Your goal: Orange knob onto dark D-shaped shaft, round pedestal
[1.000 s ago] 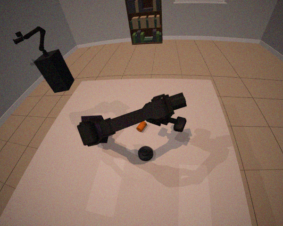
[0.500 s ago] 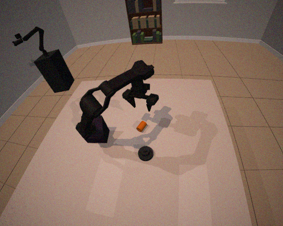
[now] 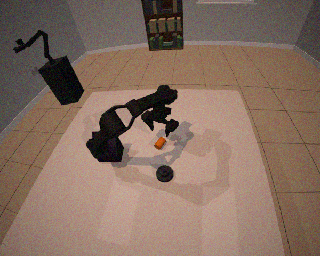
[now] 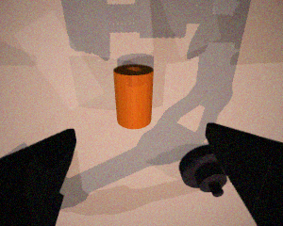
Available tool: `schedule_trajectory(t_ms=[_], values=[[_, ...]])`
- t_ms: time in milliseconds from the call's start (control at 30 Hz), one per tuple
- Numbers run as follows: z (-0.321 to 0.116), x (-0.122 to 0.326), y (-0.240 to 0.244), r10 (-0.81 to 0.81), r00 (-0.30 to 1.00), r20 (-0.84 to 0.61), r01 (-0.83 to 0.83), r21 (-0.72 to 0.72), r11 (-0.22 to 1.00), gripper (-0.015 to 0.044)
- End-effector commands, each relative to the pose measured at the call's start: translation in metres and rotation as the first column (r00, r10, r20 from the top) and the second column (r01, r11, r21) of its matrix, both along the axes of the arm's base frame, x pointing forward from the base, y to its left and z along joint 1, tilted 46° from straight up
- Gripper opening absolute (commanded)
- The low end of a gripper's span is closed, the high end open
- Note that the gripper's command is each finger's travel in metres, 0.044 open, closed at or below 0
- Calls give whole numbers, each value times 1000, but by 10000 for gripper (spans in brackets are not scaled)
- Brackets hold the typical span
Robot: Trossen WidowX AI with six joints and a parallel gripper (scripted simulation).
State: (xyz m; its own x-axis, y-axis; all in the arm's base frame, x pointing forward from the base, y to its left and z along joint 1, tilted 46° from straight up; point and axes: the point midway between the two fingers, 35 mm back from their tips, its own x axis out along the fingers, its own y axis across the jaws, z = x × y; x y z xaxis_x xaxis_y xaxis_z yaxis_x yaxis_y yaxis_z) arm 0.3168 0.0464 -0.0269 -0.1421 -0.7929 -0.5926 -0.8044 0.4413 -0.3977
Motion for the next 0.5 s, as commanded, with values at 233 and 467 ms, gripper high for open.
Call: schedule_trajectory(t_ms=[233, 467], values=[[-30, -4, -30, -11, 1000, -9, 11, 3, 1000, 440], [-33, -4, -33, -11, 1000, -9, 11, 3, 1000, 440]])
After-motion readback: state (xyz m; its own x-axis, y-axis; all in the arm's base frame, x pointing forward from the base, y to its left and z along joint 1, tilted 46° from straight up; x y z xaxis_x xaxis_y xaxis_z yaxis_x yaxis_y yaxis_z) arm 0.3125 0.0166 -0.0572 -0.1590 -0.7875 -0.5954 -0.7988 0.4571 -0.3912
